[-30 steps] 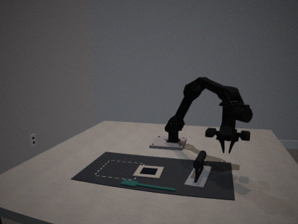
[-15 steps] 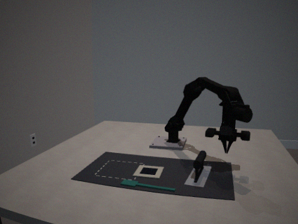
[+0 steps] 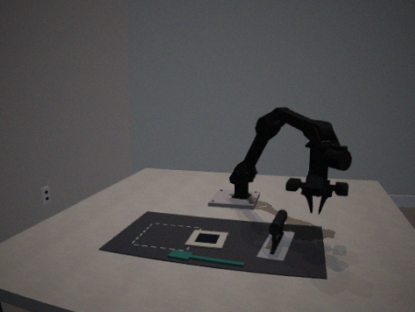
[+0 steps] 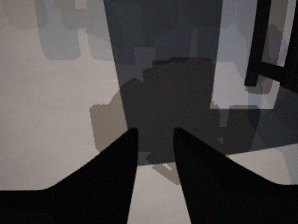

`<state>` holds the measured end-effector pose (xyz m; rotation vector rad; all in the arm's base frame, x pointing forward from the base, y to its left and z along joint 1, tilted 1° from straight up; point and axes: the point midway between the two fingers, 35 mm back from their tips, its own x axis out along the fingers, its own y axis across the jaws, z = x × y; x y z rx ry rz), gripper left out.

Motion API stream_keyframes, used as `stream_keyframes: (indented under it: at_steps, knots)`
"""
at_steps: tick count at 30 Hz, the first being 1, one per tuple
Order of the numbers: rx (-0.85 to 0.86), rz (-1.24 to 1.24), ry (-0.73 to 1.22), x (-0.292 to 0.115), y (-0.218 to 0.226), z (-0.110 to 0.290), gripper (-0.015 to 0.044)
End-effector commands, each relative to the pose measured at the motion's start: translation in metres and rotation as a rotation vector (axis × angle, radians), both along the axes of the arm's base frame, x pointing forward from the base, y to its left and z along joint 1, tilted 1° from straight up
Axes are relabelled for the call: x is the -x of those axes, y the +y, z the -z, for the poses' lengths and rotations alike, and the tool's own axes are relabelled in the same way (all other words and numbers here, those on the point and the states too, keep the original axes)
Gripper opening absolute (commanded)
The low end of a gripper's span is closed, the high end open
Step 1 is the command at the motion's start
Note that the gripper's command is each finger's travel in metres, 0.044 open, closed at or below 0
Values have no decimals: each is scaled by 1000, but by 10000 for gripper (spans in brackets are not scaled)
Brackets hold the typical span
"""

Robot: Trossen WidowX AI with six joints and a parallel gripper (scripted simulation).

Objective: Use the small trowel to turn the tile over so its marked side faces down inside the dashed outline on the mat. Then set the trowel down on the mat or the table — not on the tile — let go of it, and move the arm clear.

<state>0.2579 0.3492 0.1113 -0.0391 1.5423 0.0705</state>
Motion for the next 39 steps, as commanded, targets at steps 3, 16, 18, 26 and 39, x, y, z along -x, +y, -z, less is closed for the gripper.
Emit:
stream_keyframes:
  at_steps: [3, 16, 18, 26, 39]
  knots:
    - [3, 0, -5, -36, -31, -11, 231]
    - [9, 0, -12, -91, -97, -30, 270]
    - [9, 0, -12, -91, -97, -29, 270]
    - [9, 0, -12, -92, -96, -16, 270]
    - [9, 0, -12, -94, -94, 5, 270]
